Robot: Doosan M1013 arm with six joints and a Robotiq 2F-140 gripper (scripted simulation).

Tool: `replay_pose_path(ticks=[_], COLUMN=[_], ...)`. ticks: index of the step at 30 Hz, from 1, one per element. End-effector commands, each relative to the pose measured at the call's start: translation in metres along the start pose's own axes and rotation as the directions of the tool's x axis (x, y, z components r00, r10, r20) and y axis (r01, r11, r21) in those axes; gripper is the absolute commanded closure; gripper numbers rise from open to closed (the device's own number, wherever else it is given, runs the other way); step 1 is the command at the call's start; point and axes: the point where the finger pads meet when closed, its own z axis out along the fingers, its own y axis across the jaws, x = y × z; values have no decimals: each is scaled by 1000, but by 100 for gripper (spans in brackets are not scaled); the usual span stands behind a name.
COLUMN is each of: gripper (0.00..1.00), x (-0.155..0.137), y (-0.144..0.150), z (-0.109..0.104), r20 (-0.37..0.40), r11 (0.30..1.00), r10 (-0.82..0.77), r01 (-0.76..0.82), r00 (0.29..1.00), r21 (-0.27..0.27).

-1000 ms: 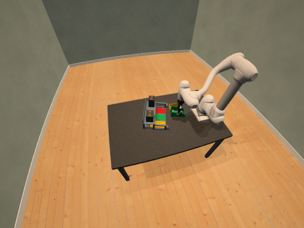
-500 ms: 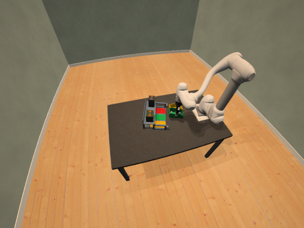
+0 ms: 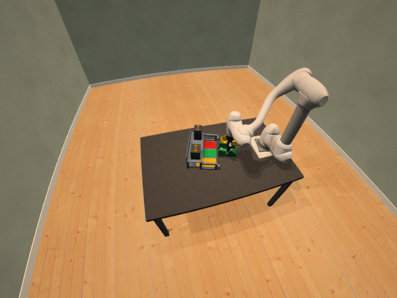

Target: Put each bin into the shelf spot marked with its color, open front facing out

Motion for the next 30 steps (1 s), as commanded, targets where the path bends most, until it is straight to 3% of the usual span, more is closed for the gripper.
replay_pose_path(ticks=[1, 21, 30], gripper=[90, 90, 90], x=[-1, -2, -4], y=[0, 0, 0], z=[2, 2, 1], r20=[0, -2, -46], r11=[1000, 1000, 1000], r10=[0, 0, 0], r01=[0, 0, 0], r00=[1000, 1000, 999], r21=[0, 0, 0])
